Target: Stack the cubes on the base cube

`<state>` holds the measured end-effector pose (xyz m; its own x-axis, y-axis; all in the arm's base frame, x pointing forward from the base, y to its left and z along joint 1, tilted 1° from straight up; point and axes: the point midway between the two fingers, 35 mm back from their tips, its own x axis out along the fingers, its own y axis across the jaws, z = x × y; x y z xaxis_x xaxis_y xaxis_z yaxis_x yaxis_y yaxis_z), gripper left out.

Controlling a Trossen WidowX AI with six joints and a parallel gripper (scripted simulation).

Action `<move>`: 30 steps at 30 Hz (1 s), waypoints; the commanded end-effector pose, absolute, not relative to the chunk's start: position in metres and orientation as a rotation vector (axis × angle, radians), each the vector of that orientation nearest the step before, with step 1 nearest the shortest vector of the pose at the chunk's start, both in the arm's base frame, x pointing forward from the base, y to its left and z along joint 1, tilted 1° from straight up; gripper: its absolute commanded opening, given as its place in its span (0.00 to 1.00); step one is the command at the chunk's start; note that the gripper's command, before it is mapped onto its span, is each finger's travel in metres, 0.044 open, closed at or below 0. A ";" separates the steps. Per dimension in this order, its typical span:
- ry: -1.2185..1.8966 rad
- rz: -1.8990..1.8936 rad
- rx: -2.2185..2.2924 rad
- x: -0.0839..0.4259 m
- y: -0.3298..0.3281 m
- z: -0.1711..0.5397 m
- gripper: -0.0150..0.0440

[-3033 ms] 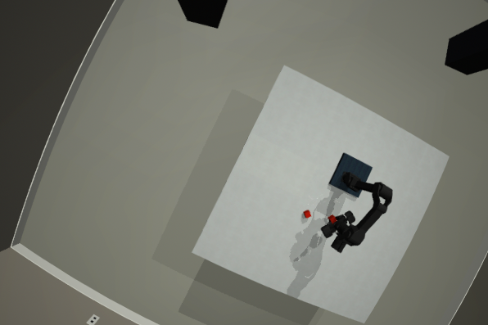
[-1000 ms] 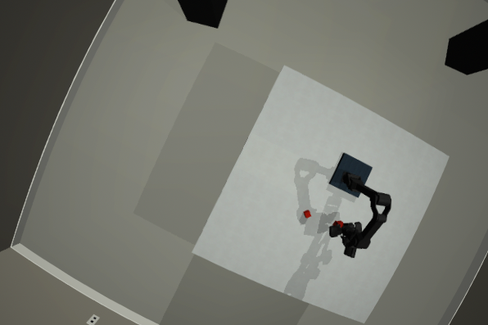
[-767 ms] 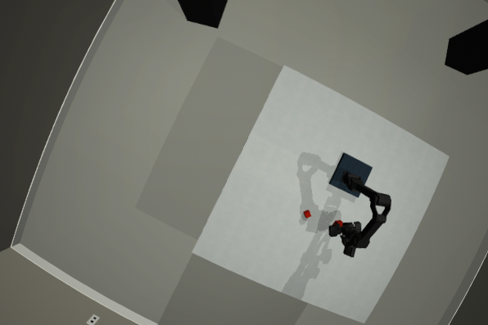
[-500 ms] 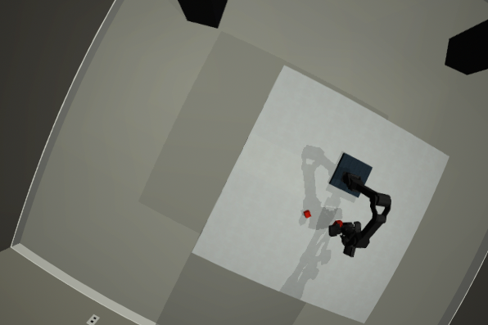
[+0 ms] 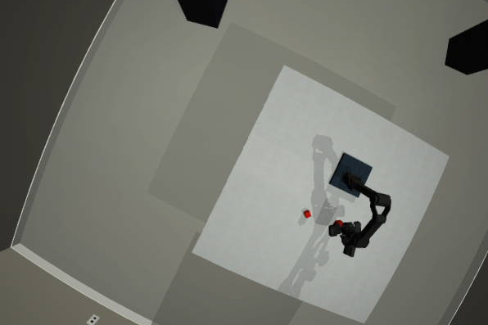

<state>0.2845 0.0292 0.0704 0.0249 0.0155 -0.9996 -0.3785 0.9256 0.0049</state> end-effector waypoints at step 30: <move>1.522 0.304 -0.288 0.285 0.028 0.098 0.65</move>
<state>0.2842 0.0289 0.0987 0.0260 0.0156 -0.9995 -0.3775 0.9260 0.0046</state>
